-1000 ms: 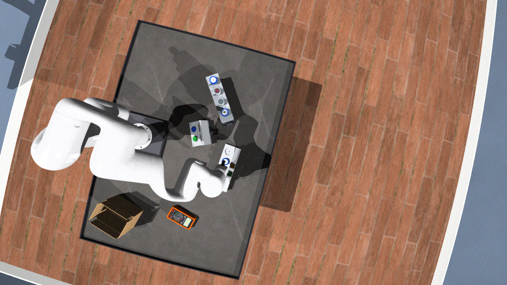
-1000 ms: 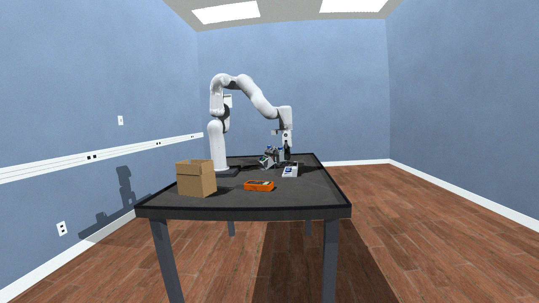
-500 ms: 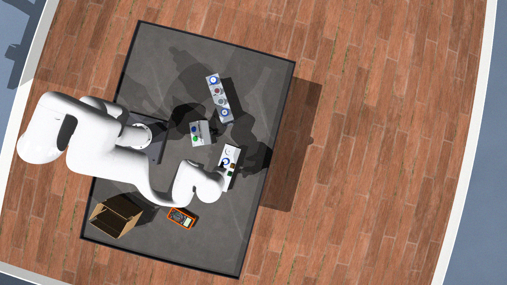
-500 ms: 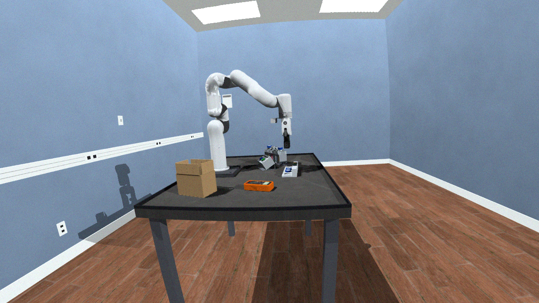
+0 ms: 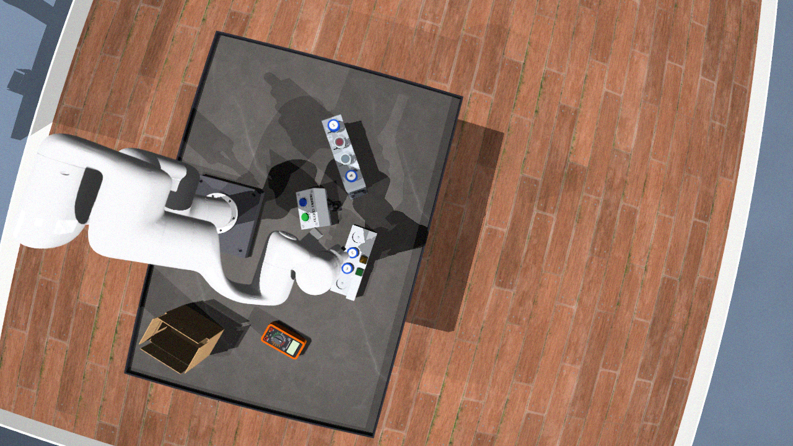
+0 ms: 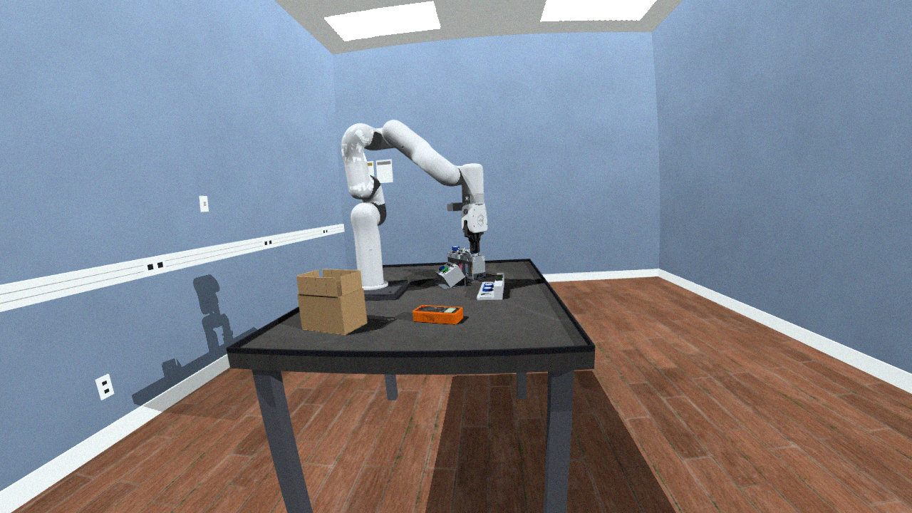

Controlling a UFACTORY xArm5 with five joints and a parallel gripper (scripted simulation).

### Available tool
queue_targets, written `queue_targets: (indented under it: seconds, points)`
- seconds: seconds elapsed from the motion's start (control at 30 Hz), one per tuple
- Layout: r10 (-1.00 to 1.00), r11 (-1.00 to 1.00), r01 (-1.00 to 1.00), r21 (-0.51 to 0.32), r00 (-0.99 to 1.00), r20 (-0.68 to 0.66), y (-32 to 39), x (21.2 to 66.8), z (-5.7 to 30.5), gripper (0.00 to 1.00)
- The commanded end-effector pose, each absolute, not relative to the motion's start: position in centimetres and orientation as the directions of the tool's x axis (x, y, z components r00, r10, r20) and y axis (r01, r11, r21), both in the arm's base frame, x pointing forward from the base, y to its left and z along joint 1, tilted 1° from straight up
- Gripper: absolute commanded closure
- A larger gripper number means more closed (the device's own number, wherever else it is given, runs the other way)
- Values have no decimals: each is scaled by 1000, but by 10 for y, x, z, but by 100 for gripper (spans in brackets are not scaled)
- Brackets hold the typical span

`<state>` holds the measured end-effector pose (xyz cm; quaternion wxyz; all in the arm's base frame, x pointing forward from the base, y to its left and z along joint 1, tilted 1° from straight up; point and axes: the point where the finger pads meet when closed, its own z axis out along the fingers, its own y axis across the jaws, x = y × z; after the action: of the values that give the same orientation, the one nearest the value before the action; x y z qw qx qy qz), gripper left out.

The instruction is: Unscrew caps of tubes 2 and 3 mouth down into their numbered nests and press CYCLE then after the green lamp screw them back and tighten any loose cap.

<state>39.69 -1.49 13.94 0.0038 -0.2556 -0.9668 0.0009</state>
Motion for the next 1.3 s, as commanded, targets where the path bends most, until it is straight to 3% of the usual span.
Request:
queue_targets:
  seconds: [0.0, 0.27, 0.97, 1.27]
  points:
    - [649, 761, 649, 2, -761, -14, -4, 386, 138, 100]
    - [899, 438, 899, 8, -438, -13, 25, 352, 127, 100]
    - [900, 436, 900, 8, -436, -12, 110, 254, 96, 100]
    - [900, 436, 900, 8, -436, -12, 111, 253, 96, 100]
